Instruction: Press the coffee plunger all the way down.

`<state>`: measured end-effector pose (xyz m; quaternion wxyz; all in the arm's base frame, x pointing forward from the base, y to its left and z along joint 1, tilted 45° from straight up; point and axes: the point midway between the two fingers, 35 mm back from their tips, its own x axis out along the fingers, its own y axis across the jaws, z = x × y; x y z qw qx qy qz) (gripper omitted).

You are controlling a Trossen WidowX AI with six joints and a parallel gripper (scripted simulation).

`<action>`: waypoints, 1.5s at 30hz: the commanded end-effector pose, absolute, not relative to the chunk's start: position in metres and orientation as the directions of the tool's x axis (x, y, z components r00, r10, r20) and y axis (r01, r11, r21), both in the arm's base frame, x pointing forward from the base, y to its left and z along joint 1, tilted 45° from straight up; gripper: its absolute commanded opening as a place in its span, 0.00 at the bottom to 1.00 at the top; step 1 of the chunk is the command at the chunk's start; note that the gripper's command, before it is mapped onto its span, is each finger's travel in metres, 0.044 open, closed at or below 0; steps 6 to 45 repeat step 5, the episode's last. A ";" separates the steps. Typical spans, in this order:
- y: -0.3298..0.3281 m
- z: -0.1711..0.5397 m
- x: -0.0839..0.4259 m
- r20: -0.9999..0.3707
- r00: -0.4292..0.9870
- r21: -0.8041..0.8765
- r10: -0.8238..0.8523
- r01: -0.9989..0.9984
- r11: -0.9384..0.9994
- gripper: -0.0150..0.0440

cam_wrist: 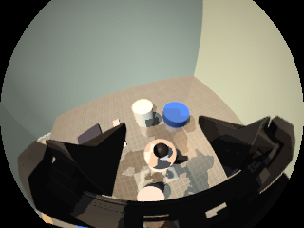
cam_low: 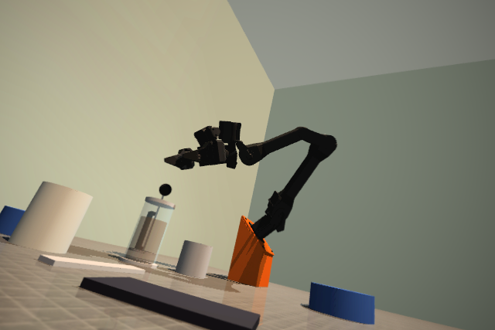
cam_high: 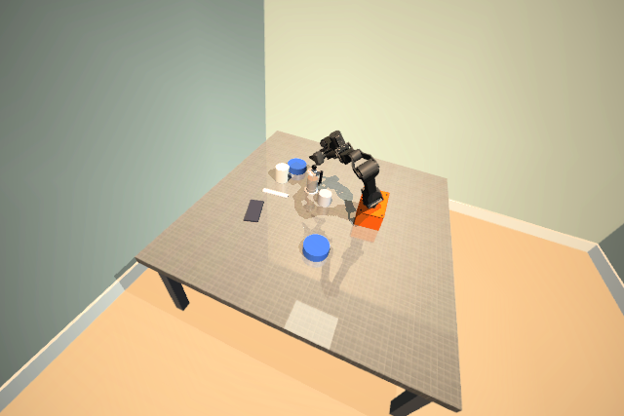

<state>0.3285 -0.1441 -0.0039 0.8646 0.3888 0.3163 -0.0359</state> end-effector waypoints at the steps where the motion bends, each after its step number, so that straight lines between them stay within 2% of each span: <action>1: -0.143 -0.002 0.326 -0.576 0.794 0.652 0.196 0.302 0.695 1.00; 45: -0.143 -0.002 0.326 -0.576 0.794 0.652 0.196 0.302 0.695 1.00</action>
